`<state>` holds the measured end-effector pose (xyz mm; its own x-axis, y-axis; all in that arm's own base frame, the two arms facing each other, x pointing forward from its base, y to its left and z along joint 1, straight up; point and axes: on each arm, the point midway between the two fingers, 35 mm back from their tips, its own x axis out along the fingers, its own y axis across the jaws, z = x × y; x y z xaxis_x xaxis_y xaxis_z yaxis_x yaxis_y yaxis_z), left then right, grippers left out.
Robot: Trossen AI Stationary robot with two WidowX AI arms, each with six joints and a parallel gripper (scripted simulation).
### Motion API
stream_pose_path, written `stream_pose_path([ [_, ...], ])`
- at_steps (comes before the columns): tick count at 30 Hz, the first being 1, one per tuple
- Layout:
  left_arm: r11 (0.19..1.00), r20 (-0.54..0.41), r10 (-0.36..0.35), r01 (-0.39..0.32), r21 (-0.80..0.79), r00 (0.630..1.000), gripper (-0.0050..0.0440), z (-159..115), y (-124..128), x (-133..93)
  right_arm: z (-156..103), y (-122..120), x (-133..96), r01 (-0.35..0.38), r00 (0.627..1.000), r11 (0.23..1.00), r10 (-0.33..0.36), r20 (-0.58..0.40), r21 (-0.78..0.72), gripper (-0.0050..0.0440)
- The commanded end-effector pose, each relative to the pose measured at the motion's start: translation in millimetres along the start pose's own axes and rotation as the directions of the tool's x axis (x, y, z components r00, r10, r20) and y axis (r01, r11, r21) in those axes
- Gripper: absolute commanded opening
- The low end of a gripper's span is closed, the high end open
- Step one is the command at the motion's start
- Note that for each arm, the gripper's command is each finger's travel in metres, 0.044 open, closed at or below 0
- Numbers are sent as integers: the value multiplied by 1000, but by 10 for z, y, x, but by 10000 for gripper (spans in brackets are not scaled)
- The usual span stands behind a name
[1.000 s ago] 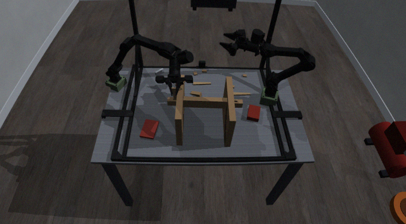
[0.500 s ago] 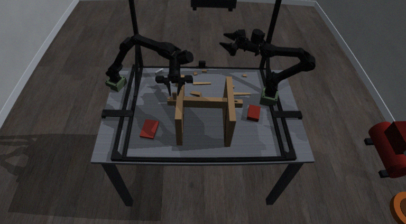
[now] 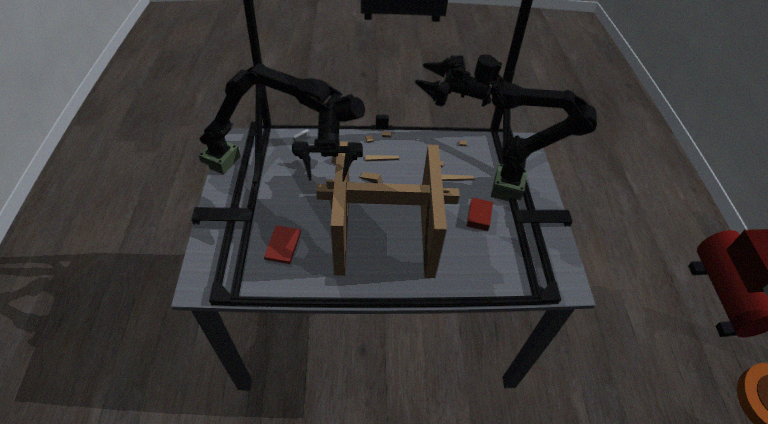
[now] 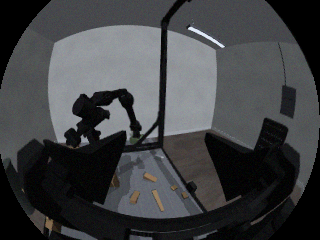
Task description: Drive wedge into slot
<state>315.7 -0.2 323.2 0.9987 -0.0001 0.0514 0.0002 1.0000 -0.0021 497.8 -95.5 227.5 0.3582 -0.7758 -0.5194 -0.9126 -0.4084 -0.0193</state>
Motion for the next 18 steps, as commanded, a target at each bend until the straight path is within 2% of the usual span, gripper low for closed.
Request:
stream_pose_path([
  [1,1000,0,1,-1,0,1000,440,0,2,1,-438,297,-231,-11,1000,1000,11,-22,-11,440],
  [3,1000,0,1,-1,0,1000,440,0,2,1,-463,320,-247,-13,1000,1000,13,-23,-15,440],
  [4,1000,0,1,-1,0,1000,440,0,2,1,-195,175,-75,-15,1000,1000,15,1,-23,416],
  [6,1000,0,1,-1,0,1000,440,0,2,1,-195,175,-75,-15,1000,1000,15,1,-23,416],
  [7,1000,0,1,-1,0,1000,440,0,2,1,-312,232,-60,-7,1000,1000,7,-2,13,392],
  [10,1000,0,1,-1,0,1000,440,0,2,1,-331,222,9,41,992,973,-66,104,227,320],
  [14,1000,0,1,-1,0,1000,440,0,2,1,-374,206,54,36,954,858,-182,238,513,224],
  [18,1000,0,1,-1,0,1000,440,0,2,1,-422,189,43,-41,893,702,-294,341,711,128],
])
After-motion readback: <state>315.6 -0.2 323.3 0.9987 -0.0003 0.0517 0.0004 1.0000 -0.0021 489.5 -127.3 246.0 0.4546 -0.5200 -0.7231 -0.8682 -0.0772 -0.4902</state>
